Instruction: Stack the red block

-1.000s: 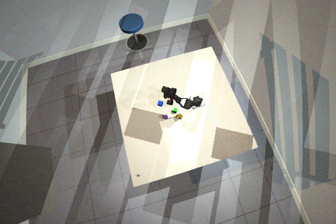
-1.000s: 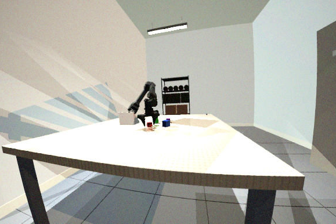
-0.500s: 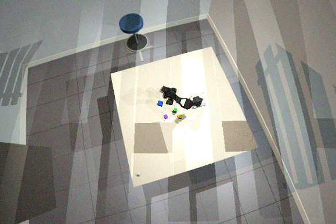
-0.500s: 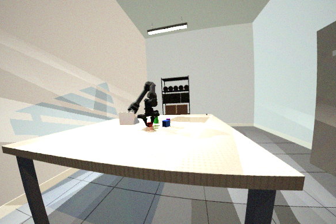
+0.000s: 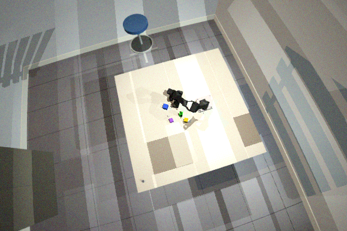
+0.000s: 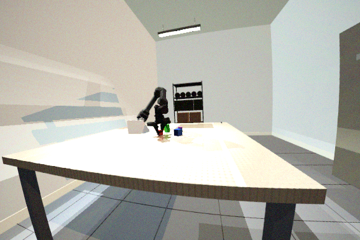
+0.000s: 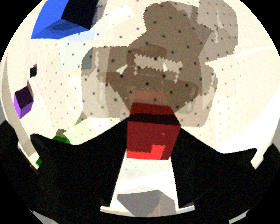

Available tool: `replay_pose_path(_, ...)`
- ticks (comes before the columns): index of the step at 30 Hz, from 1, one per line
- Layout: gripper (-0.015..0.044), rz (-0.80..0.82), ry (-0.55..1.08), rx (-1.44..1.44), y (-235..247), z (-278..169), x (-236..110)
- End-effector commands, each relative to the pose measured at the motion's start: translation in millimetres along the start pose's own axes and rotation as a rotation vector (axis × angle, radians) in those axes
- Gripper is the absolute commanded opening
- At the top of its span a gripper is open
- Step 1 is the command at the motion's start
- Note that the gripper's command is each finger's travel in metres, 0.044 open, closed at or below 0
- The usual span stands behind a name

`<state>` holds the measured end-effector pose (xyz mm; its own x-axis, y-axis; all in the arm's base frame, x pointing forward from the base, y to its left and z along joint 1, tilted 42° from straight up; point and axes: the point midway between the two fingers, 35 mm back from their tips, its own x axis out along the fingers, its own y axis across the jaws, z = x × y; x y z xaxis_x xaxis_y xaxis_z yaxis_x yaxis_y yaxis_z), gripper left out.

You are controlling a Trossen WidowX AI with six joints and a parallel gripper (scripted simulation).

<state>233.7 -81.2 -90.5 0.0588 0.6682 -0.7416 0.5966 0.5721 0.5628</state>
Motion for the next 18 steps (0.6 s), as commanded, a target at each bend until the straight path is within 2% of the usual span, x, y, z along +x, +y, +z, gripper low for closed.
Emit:
replay_pose_path(1,0.0000,-0.005,-0.016,-0.008,-1,4,-20)
replay_pose_path(18,0.0000,-0.008,-0.016,-0.007,-1,2,-104)
